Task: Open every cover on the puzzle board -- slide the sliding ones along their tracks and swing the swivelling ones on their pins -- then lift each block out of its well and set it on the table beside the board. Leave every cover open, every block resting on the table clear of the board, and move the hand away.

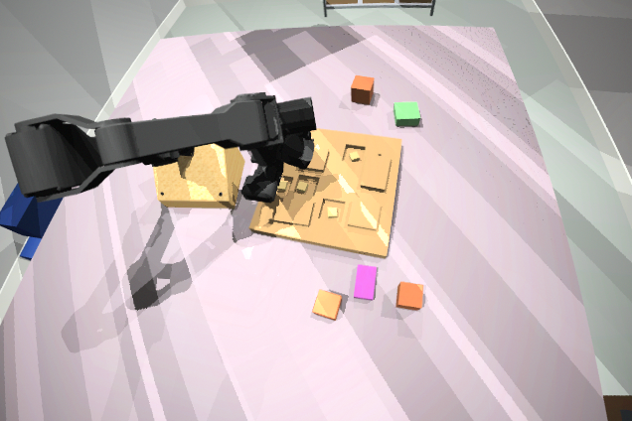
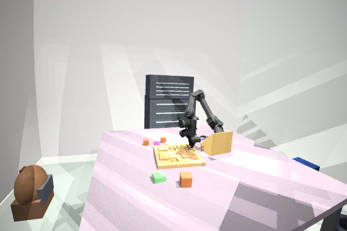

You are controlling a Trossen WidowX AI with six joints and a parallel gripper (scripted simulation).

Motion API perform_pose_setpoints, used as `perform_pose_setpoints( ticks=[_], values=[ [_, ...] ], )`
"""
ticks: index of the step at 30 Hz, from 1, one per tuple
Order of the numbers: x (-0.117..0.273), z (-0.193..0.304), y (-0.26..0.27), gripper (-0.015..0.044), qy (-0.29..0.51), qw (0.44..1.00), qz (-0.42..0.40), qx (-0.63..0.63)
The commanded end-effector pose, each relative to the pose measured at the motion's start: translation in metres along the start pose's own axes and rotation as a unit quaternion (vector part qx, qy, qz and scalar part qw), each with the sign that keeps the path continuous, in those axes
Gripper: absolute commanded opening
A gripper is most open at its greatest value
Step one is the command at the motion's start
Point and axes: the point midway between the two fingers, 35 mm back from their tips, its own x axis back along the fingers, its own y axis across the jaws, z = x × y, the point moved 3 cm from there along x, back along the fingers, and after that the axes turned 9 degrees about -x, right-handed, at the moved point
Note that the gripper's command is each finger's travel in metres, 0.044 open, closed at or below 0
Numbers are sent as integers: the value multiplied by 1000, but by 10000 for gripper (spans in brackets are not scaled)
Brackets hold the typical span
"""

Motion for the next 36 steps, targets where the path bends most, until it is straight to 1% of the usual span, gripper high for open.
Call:
perform_pose_setpoints(
  ticks=[1, 24, 36],
  values=[
    [-1, 0, -1, 144, -1, 1000, 3, 3],
    [-22, 0, -1, 144, -1, 1000, 3, 3],
    [-27, 0, -1, 144, -1, 1000, 3, 3]
  ],
)
